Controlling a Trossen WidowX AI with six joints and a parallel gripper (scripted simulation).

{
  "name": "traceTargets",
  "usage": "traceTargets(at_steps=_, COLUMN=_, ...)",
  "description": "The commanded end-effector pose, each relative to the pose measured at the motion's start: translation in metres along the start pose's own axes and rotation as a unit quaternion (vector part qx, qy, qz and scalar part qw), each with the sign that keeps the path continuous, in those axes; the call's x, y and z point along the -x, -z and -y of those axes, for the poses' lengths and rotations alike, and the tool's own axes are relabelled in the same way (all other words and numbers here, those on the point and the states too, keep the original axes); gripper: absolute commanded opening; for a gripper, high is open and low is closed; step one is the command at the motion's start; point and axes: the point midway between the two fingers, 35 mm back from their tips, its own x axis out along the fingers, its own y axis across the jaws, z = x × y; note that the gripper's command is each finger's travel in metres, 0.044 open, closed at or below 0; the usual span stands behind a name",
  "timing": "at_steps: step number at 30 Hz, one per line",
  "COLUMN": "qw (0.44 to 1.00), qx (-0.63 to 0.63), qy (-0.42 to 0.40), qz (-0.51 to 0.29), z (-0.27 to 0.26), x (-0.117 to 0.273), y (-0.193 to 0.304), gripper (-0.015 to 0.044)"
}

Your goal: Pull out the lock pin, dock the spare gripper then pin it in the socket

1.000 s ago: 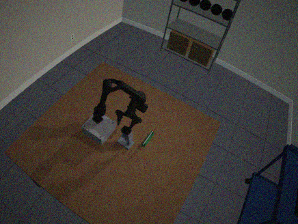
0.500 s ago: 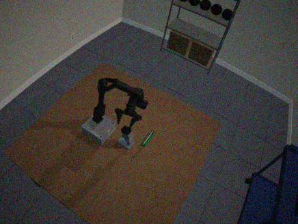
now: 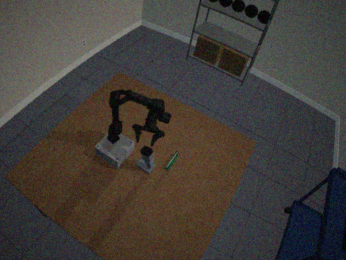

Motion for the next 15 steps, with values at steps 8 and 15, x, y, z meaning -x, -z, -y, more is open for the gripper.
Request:
traceTargets(at_steps=8, qw=0.994, qx=-0.005, qy=0.062, qz=0.094, z=-0.004, x=0.061, y=-0.041, gripper=0.0256)
traceTargets(at_steps=15, qw=0.979, qx=0.002, qy=0.099, qz=0.177, z=-0.023, x=0.114, y=-0.066, gripper=0.018)
